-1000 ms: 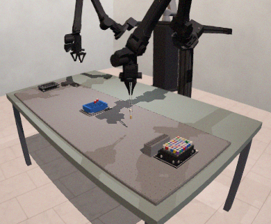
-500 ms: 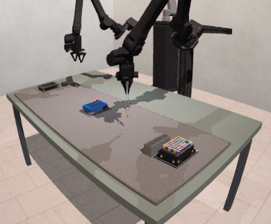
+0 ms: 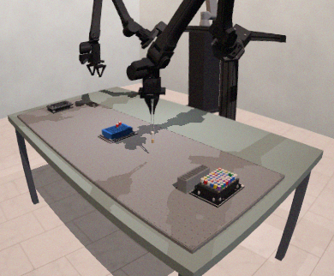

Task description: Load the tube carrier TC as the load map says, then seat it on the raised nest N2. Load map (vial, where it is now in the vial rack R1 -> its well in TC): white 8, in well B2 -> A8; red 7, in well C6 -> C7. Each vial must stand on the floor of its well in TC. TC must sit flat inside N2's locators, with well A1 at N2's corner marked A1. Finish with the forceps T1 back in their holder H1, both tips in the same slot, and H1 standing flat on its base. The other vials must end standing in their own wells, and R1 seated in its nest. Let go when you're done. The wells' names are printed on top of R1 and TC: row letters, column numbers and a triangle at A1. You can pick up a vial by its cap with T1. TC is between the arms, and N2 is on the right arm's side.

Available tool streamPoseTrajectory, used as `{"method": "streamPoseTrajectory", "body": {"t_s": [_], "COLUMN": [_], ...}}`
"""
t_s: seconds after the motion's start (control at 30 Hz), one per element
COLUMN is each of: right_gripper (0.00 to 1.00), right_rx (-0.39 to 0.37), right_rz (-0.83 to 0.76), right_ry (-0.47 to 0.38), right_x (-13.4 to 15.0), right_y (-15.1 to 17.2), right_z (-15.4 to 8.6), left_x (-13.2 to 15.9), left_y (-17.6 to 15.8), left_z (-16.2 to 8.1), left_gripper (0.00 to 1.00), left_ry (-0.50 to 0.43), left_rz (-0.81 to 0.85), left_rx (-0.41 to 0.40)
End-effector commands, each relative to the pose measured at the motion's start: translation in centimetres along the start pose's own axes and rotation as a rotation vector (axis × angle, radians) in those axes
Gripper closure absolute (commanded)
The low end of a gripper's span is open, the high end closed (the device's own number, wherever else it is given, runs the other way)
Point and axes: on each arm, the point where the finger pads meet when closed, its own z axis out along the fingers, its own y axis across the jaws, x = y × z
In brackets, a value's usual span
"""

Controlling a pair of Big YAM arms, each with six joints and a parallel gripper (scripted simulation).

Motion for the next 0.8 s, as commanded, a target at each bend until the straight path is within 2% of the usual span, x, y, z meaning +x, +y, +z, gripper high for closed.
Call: {"method": "streamPoseTrajectory", "body": {"t_s": [0.0, 0.77], "right_gripper": [0.00, 0.00], "right_rx": [-0.001, -0.001], "right_rz": [-0.014, -0.014], "right_ry": [-0.005, -0.005], "right_x": [-0.5, -0.5], "right_y": [-0.1, -0.1], "right_z": [-0.2, -0.2], "left_x": [0.3, 3.1], "left_y": [-1.3, -3.6], "left_z": [0.1, 0.2], "left_gripper": [0.91, 0.91], "left_ry": [-0.006, 0.005], "left_rz": [-0.011, 0.000], "left_rx": [0.013, 0.002]}}
